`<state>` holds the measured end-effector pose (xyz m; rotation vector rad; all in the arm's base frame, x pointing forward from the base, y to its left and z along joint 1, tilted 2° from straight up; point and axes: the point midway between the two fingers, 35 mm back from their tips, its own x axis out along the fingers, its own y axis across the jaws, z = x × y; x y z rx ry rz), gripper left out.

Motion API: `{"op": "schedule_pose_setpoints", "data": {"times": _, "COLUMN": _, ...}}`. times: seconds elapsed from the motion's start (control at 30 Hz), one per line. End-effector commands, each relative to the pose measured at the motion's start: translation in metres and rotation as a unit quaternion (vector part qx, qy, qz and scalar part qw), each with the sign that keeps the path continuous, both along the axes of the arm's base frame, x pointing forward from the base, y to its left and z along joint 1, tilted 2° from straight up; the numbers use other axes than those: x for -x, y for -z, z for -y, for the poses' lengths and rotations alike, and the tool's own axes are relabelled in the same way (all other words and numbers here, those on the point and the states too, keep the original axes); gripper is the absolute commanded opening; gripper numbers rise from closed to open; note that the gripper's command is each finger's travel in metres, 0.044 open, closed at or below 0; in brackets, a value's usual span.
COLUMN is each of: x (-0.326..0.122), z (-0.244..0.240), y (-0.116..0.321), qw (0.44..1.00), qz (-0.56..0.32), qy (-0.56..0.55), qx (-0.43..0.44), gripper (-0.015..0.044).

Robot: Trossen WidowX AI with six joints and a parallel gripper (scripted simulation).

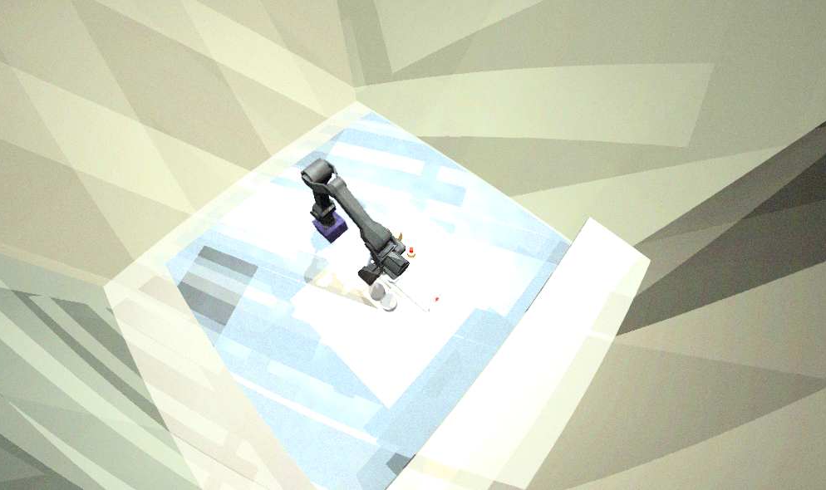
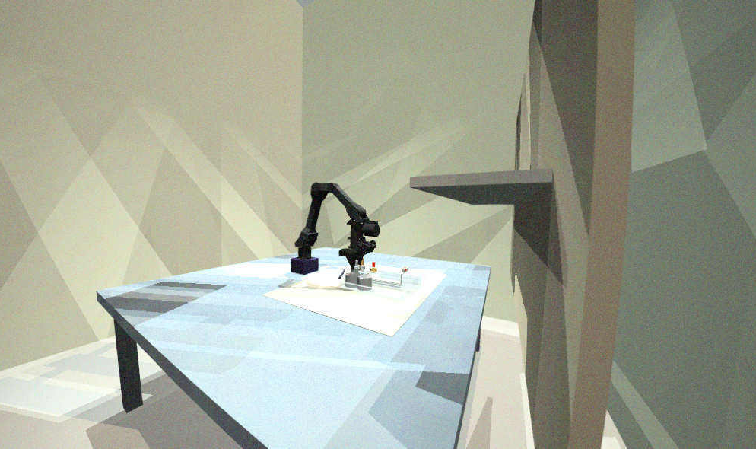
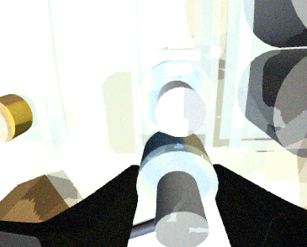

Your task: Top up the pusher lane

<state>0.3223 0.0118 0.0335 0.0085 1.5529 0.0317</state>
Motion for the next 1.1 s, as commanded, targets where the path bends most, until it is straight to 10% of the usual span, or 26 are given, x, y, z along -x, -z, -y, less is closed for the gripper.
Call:
{"op": "schedule_pose_setpoints", "data": {"times": 0.0, "x": -0.01, "z": 0.0, "y": -0.004, "qw": 1.0, "qz": 0.015, "qy": 0.002, "qx": 0.001, "gripper": 0.0}}
{"op": "schedule_pose_setpoints", "data": {"times": 1.07, "x": -0.024, "z": 0.0, "y": -0.009, "qw": 1.0, "qz": 0.016, "qy": 0.002, "qx": 0.001, "gripper": 0.0}}
